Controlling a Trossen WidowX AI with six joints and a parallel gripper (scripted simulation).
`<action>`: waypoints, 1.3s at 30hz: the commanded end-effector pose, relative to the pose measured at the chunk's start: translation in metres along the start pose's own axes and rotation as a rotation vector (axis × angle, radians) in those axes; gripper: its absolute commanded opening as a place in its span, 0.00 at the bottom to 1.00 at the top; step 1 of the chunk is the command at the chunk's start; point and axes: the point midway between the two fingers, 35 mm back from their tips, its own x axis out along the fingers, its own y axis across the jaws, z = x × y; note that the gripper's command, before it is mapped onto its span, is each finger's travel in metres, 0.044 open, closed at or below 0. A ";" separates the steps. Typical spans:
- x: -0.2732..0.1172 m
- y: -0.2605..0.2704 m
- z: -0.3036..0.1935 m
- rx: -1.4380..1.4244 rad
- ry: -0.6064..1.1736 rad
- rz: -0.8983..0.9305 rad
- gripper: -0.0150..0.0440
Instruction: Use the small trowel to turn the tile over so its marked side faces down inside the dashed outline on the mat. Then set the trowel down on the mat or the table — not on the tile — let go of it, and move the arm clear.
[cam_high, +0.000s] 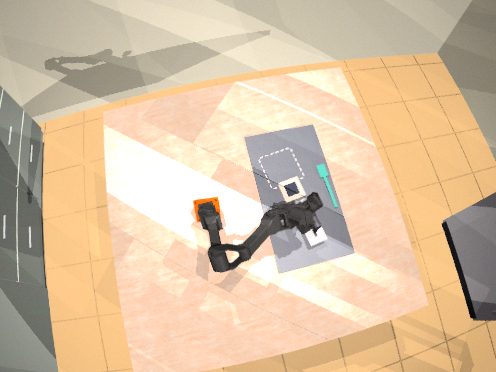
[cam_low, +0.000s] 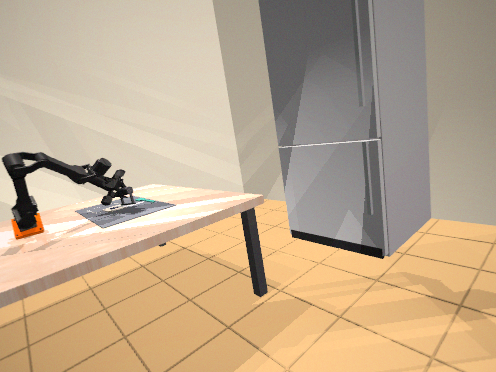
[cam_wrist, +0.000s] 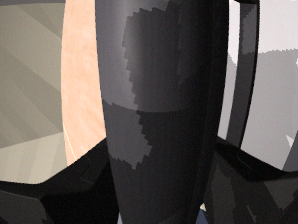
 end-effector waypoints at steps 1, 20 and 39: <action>0.004 -0.002 -0.002 -0.006 0.003 0.011 0.25; 0.015 -0.016 -0.009 -0.006 0.003 0.011 0.25; 0.013 -0.014 -0.039 -0.005 0.004 0.011 0.25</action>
